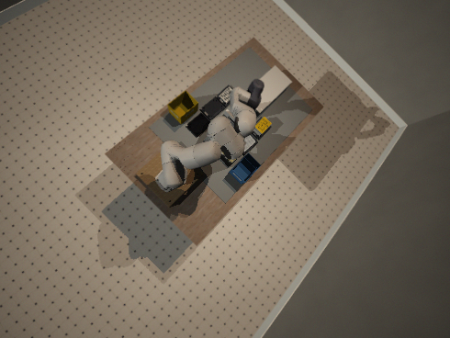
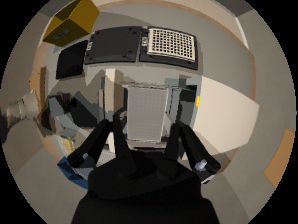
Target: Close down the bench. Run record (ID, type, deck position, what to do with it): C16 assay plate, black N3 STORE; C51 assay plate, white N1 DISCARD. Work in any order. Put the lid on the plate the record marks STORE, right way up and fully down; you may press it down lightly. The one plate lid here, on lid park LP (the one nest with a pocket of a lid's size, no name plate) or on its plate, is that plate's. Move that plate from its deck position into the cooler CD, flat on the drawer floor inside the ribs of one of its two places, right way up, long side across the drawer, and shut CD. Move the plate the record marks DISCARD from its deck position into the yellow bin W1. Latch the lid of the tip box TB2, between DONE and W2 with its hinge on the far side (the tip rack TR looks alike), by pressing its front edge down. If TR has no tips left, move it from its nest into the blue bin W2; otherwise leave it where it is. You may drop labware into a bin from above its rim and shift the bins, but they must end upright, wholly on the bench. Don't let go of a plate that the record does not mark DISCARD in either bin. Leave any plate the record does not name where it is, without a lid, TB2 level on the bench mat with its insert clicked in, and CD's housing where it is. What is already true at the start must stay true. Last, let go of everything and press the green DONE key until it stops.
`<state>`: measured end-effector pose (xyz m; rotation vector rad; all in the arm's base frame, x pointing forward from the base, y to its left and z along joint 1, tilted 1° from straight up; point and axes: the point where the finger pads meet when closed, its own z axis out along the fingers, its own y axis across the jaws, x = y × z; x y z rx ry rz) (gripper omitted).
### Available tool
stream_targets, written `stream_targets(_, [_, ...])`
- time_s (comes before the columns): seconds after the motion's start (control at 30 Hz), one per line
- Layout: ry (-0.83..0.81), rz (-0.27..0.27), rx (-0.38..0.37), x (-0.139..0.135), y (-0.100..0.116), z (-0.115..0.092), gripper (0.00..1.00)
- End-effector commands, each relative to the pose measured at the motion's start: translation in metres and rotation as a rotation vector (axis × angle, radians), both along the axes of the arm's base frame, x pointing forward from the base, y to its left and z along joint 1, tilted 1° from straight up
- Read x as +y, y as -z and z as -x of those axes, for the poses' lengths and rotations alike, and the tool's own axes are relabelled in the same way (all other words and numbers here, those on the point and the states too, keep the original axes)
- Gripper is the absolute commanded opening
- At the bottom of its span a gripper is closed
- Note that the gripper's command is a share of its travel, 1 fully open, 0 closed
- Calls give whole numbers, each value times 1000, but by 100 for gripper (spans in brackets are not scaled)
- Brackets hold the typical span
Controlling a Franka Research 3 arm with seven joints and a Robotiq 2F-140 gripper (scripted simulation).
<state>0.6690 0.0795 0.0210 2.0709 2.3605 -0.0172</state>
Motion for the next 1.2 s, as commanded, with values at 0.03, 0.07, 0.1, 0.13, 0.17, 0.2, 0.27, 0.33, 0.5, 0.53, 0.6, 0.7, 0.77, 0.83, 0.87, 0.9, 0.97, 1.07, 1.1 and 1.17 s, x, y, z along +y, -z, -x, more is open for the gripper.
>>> stream_targets(0.03, [0, 0, -2, 0, 3, 0, 0])
stream_targets(0.07, [0, 0, -2, 0, 3, 0, 0])
stream_targets(0.1, [0, 0, -2, 0, 3, 0, 0])
stream_targets(0.13, [0, 0, -2, 0, 3, 0, 0])
stream_targets(0.17, [0, 0, -2, 0, 4, 0, 0])
stream_targets(0.2, [0, 0, -2, 0, 4, 0, 0])
stream_targets(0.27, [0, 0, -2, 1, 5, 0, 0])
stream_targets(0.33, [0, 0, -2, 1, 5, 0, 0])
stream_targets(0.5, [0, 0, -2, 2, 7, 0, 0])
stream_targets(0.53, [0, 0, -2, 2, 7, 0, 0])
stream_targets(0.6, [0, 0, -2, 2, 8, 0, 0])
stream_targets(0.7, [0, 0, -2, 2, 8, 0, 0])
stream_targets(0.77, [0, 0, -2, 2, 9, 0, 0])
stream_targets(0.83, [0, 0, -2, 2, 10, 0, 0])
stream_targets(0.87, [0, 0, -2, 2, 10, 0, 0])
stream_targets(0.9, [0, 0, -2, 2, 10, 0, 0])
stream_targets(0.97, [0, 0, -2, 2, 11, 0, 0])
stream_targets(1.07, [0, 0, -2, 2, 12, 0, 0])
stream_targets(1.1, [0, 0, -2, 2, 12, 0, 0])
stream_targets(1.17, [0, 0, -2, 2, 13, 0, 0])
